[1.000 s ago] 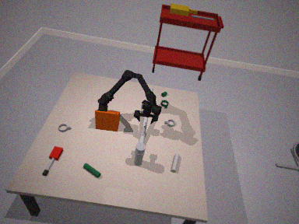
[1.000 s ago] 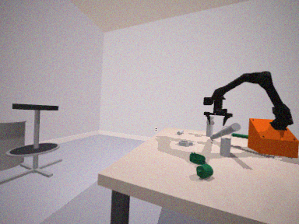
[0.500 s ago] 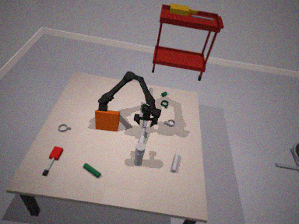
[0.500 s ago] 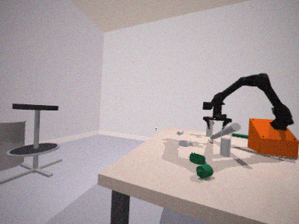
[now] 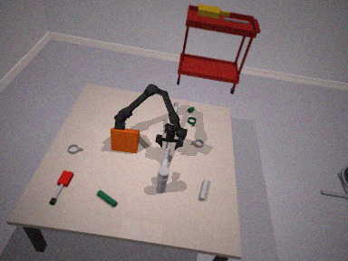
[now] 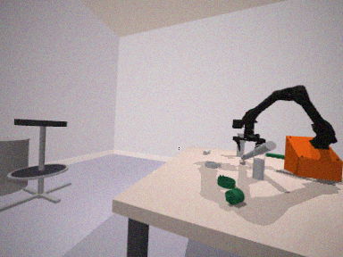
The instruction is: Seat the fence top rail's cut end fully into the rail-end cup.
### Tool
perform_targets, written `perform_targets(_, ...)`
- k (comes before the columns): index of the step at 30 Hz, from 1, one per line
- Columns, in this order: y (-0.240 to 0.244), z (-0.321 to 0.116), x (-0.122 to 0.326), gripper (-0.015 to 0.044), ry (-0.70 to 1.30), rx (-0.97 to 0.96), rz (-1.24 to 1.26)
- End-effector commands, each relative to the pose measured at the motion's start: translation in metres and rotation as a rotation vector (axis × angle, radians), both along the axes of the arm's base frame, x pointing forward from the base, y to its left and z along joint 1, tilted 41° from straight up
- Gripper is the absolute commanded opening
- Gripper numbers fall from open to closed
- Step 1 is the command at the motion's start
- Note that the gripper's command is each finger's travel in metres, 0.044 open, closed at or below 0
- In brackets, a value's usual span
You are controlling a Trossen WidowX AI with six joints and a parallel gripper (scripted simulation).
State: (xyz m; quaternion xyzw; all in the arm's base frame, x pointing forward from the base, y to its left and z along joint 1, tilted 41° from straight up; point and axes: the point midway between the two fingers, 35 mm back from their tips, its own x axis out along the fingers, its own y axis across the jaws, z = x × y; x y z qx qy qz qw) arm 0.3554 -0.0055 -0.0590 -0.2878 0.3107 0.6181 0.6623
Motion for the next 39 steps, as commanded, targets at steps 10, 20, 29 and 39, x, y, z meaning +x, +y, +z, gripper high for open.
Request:
perform_targets(10,0.017,-0.020,-0.001,0.0440,0.016,0.010,-0.002)
perform_targets(20,0.028,-0.032,-0.002,0.0440,0.016,0.011,-0.002)
perform_targets(29,0.037,-0.042,-0.002,0.0440,0.016,0.013,-0.002)
perform_targets(39,0.037,-0.042,-0.002,0.0282,0.016,0.013,-0.002)
